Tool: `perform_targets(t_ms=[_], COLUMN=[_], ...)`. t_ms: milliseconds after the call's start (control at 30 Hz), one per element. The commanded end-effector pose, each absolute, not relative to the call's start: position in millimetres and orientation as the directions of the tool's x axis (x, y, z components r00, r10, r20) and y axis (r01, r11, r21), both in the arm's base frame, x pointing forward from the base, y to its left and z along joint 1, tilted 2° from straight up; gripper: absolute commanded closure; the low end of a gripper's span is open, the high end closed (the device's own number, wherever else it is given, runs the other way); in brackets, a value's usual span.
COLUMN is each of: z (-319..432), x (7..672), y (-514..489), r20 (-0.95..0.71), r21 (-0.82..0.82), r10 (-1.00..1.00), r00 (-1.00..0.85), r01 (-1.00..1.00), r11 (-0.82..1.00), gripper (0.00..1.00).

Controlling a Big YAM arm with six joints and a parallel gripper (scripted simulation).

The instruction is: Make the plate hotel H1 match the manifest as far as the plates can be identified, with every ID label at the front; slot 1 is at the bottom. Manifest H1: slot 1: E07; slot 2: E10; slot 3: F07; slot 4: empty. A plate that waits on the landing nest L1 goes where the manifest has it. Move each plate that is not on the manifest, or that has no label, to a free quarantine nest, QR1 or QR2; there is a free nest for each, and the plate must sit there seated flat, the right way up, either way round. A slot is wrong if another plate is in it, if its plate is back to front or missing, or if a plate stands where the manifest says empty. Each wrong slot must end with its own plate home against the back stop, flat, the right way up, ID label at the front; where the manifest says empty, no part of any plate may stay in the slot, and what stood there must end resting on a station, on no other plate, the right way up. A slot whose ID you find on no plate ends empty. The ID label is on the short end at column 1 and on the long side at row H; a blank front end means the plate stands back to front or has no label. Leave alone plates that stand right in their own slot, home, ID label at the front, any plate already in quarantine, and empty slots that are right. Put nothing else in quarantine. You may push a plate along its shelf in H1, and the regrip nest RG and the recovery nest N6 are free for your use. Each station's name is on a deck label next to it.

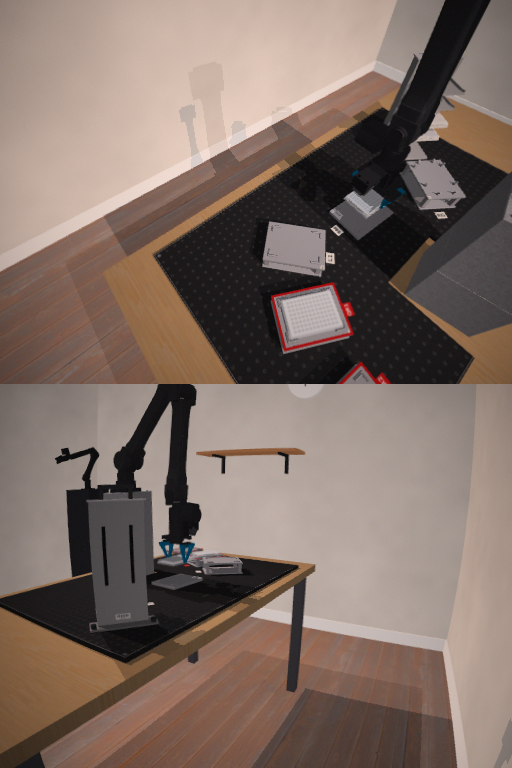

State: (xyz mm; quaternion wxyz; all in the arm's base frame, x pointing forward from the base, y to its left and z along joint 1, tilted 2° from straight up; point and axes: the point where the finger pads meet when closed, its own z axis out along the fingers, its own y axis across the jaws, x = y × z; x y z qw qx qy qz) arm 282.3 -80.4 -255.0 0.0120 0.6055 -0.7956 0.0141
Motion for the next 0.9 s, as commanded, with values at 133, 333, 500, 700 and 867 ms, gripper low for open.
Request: perform_targets(t_ms=[133, 333, 500, 700, 867], z=[-255.0, -262.0, -260.1, -268.0, -271.3], x=[286.7, 284.5, 286.5, 283.8, 284.1], y=[-86.8, -86.4, -87.0, -86.5, -86.6], r20=[0.037, 0.037, 0.037, 0.037, 0.037], r21=[-0.02, -0.016, -0.02, -0.016, -0.018], r10=[-0.962, -0.962, -0.962, -0.962, -0.962], r00=[-0.271, -0.27, -0.271, -0.27, -0.271], r01=[-0.963, -0.963, -0.963, -0.963, -0.963], r11=[0.27, 0.27, 0.27, 0.27, 0.27], gripper=[0.14, 0.14, 0.14, 0.14, 0.14])
